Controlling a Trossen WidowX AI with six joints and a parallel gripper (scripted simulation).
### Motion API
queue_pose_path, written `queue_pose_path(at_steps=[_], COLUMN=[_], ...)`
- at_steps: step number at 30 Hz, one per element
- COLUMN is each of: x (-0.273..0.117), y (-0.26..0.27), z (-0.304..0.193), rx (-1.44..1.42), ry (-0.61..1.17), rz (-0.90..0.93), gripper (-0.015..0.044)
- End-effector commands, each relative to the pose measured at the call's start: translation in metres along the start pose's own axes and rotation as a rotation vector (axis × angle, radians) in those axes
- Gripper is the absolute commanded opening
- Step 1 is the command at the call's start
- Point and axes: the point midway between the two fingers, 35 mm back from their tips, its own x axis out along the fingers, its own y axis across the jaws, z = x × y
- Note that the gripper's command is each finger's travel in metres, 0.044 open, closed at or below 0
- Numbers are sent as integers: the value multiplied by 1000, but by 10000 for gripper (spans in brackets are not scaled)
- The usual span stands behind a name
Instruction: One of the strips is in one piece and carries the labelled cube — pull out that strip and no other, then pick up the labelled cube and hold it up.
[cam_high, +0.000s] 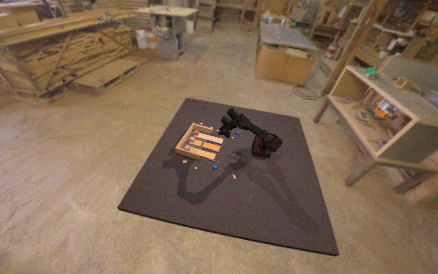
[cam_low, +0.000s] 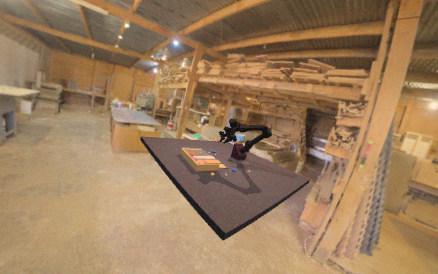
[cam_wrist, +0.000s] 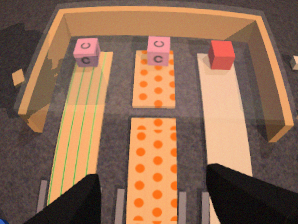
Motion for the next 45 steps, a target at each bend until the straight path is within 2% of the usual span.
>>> queue_pose_path(at_steps=[1, 5, 11, 15, 29, 45], x=[35, 62, 95, 105, 106, 126], y=[15, 34, 69, 86, 89, 88], z=[1, -4, -23, -34, -35, -51], rx=[49, 79, 103, 105, 105, 105], ry=[202, 377, 650, 762, 766, 765], rz=[-15, -34, -77, -100, -101, -101], gripper=[111, 6, 0, 0, 0, 0])
